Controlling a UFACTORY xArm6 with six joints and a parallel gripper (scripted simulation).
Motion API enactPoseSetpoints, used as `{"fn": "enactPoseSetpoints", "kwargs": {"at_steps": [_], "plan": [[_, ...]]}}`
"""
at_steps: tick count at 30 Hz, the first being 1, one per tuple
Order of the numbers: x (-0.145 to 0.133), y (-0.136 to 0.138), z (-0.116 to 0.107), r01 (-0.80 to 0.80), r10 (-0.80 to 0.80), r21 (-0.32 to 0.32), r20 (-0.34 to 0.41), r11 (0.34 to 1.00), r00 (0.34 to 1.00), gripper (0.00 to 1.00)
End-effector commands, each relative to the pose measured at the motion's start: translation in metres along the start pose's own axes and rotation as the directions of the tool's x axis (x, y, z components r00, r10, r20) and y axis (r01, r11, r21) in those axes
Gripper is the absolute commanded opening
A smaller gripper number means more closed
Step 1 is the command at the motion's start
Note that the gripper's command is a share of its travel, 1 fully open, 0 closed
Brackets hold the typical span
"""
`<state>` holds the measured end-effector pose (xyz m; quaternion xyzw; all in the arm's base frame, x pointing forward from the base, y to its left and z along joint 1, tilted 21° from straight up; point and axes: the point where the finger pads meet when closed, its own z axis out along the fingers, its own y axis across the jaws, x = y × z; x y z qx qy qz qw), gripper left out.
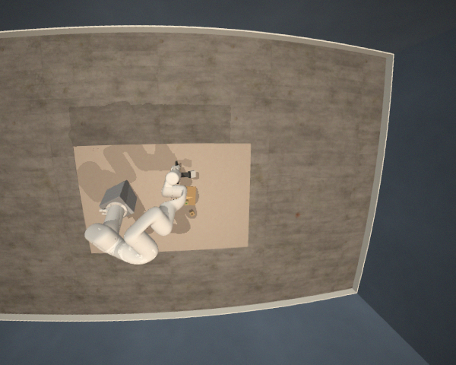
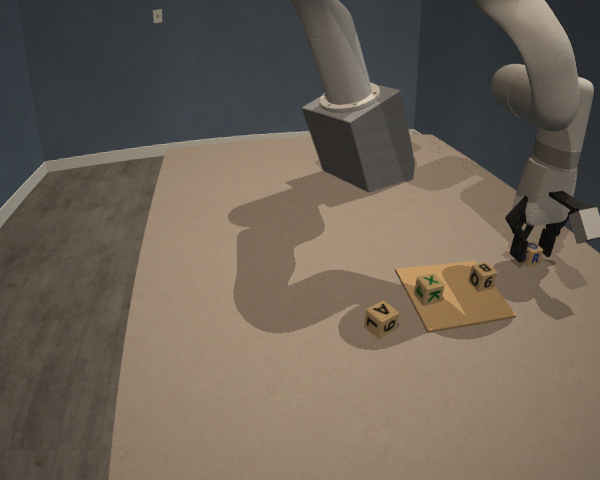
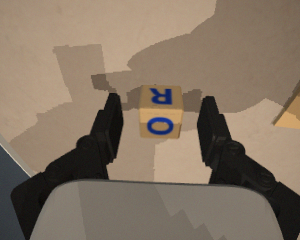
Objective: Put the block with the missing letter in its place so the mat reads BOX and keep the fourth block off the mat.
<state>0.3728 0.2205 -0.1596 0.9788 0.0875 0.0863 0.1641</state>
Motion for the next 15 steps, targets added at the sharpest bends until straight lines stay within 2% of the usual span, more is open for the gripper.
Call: {"fn": "enactPoseSetpoints", "kwargs": {"at_steps": [1, 15], "plan": [[0.0014, -0.0008, 0.0045, 0.0, 0.0, 0.002, -0.003, 1.0, 1.0, 0.69], [0.0014, -0.0008, 0.0058, 0.0, 0.0, 0.002, -0.003, 1.0, 1.0, 0.69]]}}
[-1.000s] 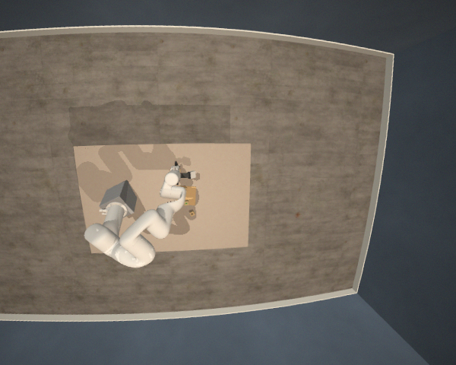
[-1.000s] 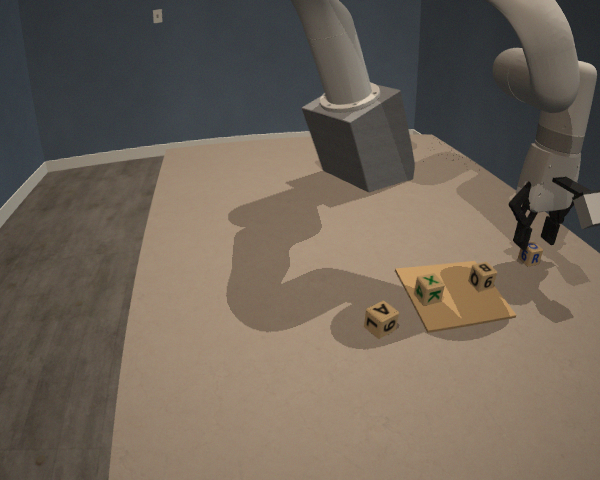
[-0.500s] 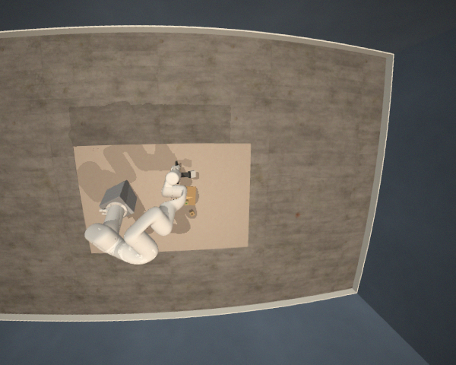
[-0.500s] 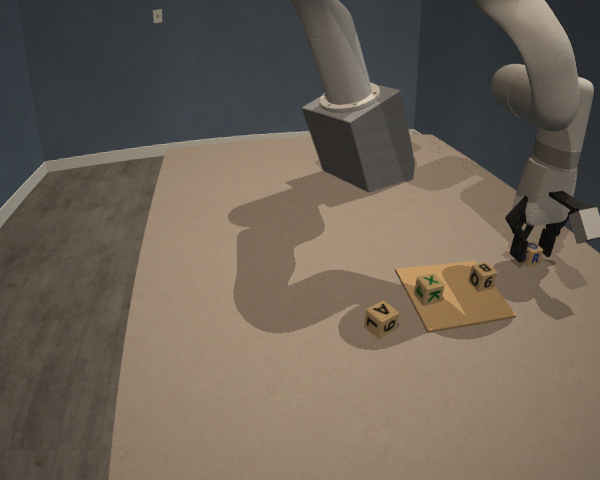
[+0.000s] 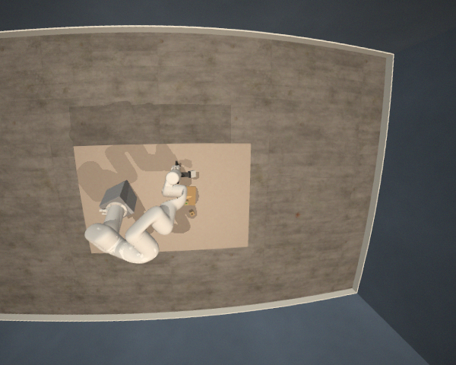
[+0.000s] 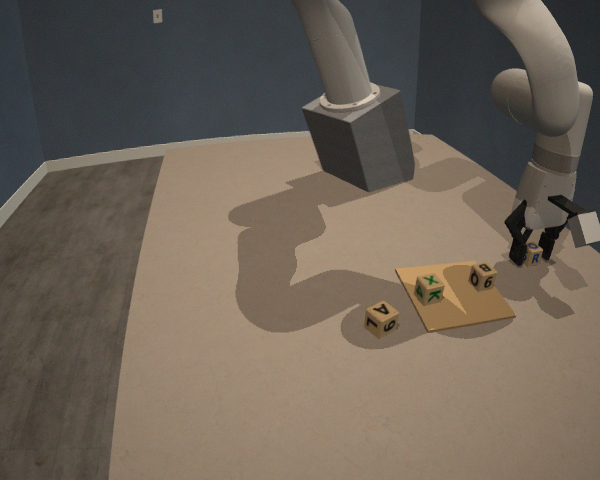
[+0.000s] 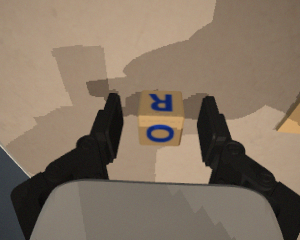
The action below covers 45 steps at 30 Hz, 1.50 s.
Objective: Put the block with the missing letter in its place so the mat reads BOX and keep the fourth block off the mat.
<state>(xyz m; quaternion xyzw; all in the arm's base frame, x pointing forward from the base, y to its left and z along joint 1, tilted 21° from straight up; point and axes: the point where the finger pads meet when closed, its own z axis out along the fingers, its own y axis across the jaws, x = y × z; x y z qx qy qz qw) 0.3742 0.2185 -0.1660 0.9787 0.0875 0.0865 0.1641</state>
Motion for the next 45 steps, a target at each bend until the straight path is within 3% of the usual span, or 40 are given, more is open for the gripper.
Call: {"fn": "enactPoseSetpoints", "kwargs": {"at_steps": [1, 25, 26, 42, 43, 45], "plan": [[0.0013, -0.0007, -0.001, 0.0, 0.0, 0.002, -0.003, 1.0, 1.0, 0.69], [0.0013, -0.0007, -0.001, 0.0, 0.0, 0.002, -0.003, 1.0, 1.0, 0.69], [0.0013, -0.0007, -0.001, 0.0, 0.0, 0.002, -0.003, 1.0, 1.0, 0.47], [0.0013, -0.0007, -0.001, 0.0, 0.0, 0.002, -0.003, 1.0, 1.0, 0.47], [0.0013, -0.0007, -0.001, 0.0, 0.0, 0.002, -0.003, 1.0, 1.0, 0.27], [0.0013, -0.0007, -0.001, 0.0, 0.0, 0.002, -0.003, 1.0, 1.0, 0.27]]}}
